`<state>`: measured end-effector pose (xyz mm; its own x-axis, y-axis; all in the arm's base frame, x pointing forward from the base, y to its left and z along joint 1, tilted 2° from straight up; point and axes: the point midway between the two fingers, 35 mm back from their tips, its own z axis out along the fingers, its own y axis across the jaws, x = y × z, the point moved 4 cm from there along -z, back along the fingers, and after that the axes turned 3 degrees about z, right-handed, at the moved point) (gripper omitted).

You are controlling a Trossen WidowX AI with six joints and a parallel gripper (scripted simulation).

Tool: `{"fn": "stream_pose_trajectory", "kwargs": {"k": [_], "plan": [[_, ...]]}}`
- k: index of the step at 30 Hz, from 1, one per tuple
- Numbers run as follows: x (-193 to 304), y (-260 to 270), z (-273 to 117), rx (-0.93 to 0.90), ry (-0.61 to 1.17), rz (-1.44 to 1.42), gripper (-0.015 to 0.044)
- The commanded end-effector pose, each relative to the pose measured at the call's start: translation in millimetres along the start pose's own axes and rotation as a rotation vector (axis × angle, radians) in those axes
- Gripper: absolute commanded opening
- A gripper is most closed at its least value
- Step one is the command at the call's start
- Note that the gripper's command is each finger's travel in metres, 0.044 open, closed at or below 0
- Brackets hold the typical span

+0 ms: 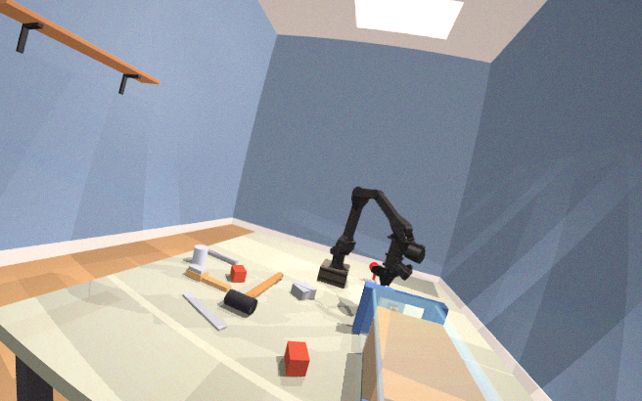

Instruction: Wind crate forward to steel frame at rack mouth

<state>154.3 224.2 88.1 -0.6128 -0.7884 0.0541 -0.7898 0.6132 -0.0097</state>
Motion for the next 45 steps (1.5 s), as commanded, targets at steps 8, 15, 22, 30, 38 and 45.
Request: {"fn": "stream_pose_trajectory", "kwargs": {"k": [8,15,22,30,38,45], "plan": [[0.0,0.2,0.0,0.0,0.0,0.005,0.0053],[0.0,0.2,0.0,0.0,0.0,0.005,0.0236],[0.0,0.2,0.0,0.0,0.0,0.005,0.042],[-3.8,1.7,-32.9,0.006,-0.015,0.005,0.044],[10.4,4.3,-129.5,0.022,-0.057,0.004,0.044],[7.6,4.8,-128.8,0.022,-0.057,0.001,0.0361]]}}
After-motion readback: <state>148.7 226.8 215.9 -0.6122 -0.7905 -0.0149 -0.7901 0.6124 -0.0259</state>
